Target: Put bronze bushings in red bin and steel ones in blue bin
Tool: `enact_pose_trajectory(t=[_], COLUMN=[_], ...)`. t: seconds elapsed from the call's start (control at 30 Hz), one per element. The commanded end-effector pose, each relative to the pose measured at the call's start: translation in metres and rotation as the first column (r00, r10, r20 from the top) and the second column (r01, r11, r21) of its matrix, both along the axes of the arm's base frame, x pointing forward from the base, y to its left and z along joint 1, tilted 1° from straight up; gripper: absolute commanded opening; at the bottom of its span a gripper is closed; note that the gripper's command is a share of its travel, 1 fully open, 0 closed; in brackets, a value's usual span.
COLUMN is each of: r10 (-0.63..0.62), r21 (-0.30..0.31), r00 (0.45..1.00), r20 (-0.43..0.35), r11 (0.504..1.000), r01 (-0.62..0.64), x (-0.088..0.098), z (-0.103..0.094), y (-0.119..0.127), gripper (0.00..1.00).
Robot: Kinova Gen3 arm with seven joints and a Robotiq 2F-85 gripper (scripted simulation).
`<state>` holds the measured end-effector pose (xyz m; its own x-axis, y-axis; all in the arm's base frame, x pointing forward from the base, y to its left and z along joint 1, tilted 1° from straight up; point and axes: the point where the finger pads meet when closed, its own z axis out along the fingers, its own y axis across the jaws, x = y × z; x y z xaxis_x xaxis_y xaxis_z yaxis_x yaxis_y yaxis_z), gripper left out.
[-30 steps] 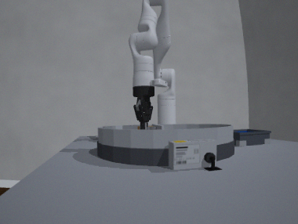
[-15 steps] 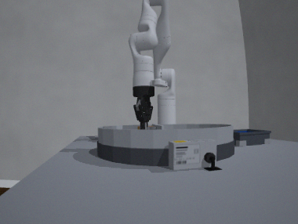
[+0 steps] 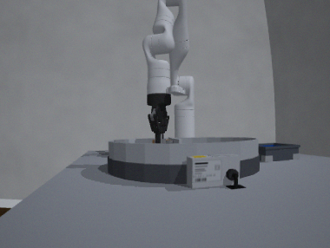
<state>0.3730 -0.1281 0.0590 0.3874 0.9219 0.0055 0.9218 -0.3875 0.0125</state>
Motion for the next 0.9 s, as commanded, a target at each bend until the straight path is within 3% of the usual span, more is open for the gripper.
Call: enact_pose_trajectory(t=[0.0, 0.87], r10=[0.0, 0.0], r21=[0.0, 0.0], r00=[1.0, 1.0], r20=[0.003, 0.002], r11=[1.0, 1.0], r01=[0.0, 0.0], x=[0.0007, 0.0005], z=[0.0011, 0.01], y=[0.0001, 0.0001], gripper=[0.0, 0.0])
